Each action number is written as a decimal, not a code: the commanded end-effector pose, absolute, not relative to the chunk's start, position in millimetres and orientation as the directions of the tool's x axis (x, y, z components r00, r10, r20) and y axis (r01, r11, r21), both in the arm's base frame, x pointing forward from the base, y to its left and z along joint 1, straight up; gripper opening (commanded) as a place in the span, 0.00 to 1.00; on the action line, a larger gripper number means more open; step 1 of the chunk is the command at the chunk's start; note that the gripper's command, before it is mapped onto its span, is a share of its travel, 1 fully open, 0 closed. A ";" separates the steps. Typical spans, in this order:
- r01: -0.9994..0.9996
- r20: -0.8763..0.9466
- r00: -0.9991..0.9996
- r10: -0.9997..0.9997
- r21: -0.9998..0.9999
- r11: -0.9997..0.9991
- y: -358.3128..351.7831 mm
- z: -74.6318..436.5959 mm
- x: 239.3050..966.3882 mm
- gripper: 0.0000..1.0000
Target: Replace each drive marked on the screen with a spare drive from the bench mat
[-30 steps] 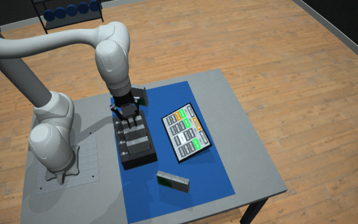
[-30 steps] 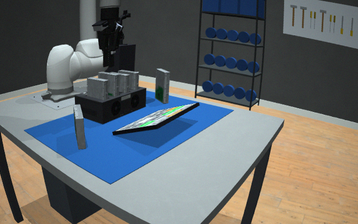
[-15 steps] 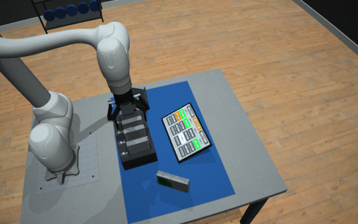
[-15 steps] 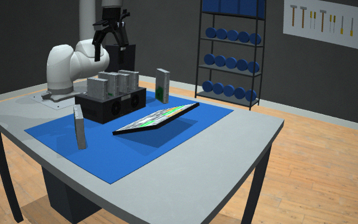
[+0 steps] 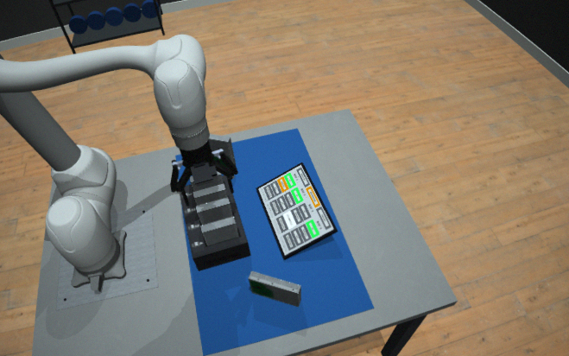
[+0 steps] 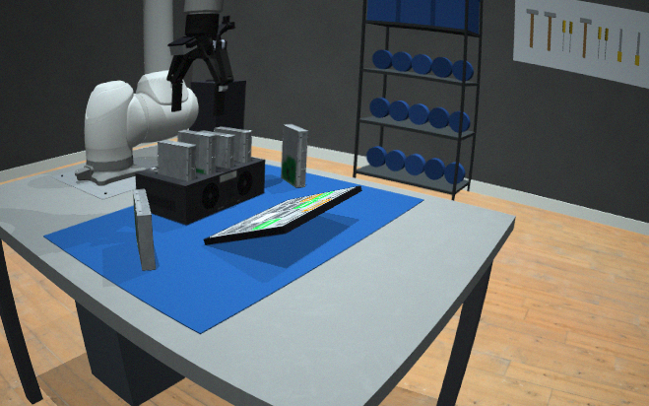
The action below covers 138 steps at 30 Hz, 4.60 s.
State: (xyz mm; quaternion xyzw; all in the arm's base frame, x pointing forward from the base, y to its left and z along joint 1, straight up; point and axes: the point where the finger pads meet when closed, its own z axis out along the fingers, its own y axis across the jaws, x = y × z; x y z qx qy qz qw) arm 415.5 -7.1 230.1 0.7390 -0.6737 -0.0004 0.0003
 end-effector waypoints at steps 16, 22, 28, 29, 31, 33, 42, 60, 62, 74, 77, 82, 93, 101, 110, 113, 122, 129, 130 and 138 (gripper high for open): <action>-0.996 0.000 0.089 -0.996 0.000 -0.089 -6.9 228.9 415.8 0.89; -0.996 0.000 0.084 -0.996 0.000 -0.084 -6.8 227.1 415.9 0.89; -0.997 0.000 0.083 -0.997 0.000 -0.083 -6.6 223.7 416.0 0.89; -0.997 0.000 0.083 -0.997 0.000 -0.083 -6.6 223.0 416.0 0.89; -0.997 0.000 0.083 -0.997 0.000 -0.083 -6.5 221.6 416.1 0.89; -0.997 0.000 0.083 -0.997 0.000 -0.083 -6.4 221.0 416.1 0.89; -0.997 0.000 0.083 -0.997 0.000 -0.083 -6.1 215.6 416.3 0.89; -0.997 0.000 0.083 -0.997 0.000 -0.083 -5.7 209.6 416.5 0.89; -0.997 0.000 0.083 -0.997 0.000 -0.083 -5.7 209.4 416.5 0.89; -0.997 0.000 0.083 -0.997 0.000 -0.083 -5.7 209.3 416.5 0.89; -0.997 0.000 0.083 -0.997 0.000 -0.083 -5.7 209.3 416.5 0.89; -0.997 0.000 0.083 -0.997 0.000 -0.083 -5.7 209.3 416.5 0.89; -0.997 0.000 0.083 -0.997 0.000 -0.083 -5.7 206.3 416.5 0.89; -0.997 0.000 0.083 -0.997 0.000 -0.083 -5.7 197.4 416.5 0.89; -0.997 0.000 0.083 -0.997 0.000 -0.083 -5.7 180.3 416.5 0.89; -0.997 0.000 0.083 -0.997 0.000 -0.083 -5.7 172.8 416.5 0.89; -0.997 0.000 0.083 -0.997 0.000 -0.083 -5.7 155.3 416.5 0.89; -0.997 0.000 0.083 -0.997 0.000 -0.083 -5.7 140.7 416.5 0.89; -0.997 0.000 0.083 -0.997 0.000 -0.083 -5.7 139.0 416.5 0.89; -0.997 0.000 0.083 -0.997 0.000 -0.083 -5.7 131.4 416.5 0.89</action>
